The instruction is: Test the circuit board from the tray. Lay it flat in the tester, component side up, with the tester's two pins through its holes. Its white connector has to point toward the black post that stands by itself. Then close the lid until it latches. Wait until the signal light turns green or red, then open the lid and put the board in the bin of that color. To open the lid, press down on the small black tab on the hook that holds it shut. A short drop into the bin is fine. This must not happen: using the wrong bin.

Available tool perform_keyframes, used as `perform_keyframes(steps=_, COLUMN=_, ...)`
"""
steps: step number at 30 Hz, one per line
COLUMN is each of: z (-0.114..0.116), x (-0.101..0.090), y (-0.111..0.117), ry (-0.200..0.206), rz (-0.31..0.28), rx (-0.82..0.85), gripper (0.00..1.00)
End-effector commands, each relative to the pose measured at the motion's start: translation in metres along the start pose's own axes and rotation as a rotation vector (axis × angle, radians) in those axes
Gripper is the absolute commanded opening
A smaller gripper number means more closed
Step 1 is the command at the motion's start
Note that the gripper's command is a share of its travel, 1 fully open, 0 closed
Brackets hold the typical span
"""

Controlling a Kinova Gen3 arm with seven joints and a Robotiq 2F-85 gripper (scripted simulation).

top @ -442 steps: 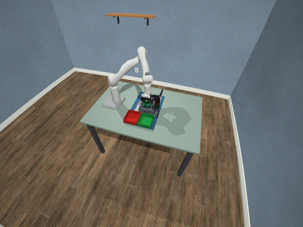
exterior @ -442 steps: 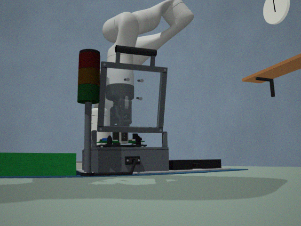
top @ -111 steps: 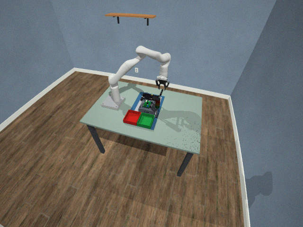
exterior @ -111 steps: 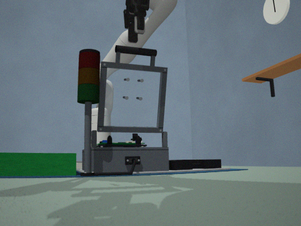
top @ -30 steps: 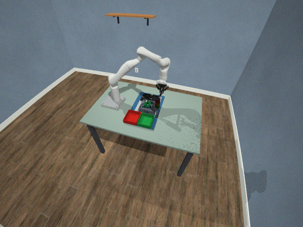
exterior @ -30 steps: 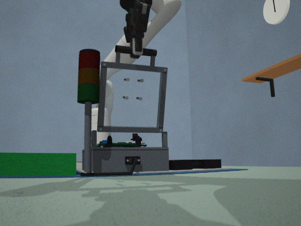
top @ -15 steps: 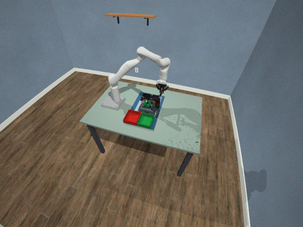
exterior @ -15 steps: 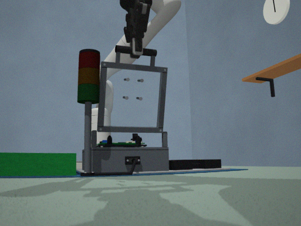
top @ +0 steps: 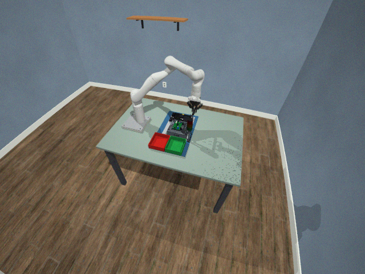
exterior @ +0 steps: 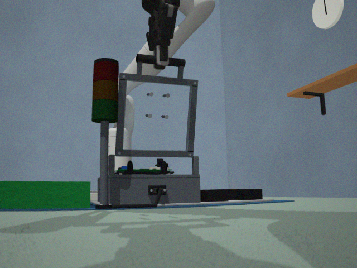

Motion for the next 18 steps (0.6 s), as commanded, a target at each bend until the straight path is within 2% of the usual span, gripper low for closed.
perform_keyframes(steps=1, z=0.002, x=-0.001, y=0.0, ry=-0.003, rz=-0.001, rx=0.002, gripper=0.0)
perform_keyframes(steps=18, z=0.019, x=-0.004, y=0.002, ry=-0.003, rz=-0.001, rx=0.002, gripper=0.0)
Point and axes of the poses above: the point where the finger pads meet when closed, its own x axis out along the fingers, its own z axis across the jaws, y = z × x, the point moved 1 cm from there along -x, back along the fingers, and after that the axes turned 5 degrees about x, right-handed, at the moved point
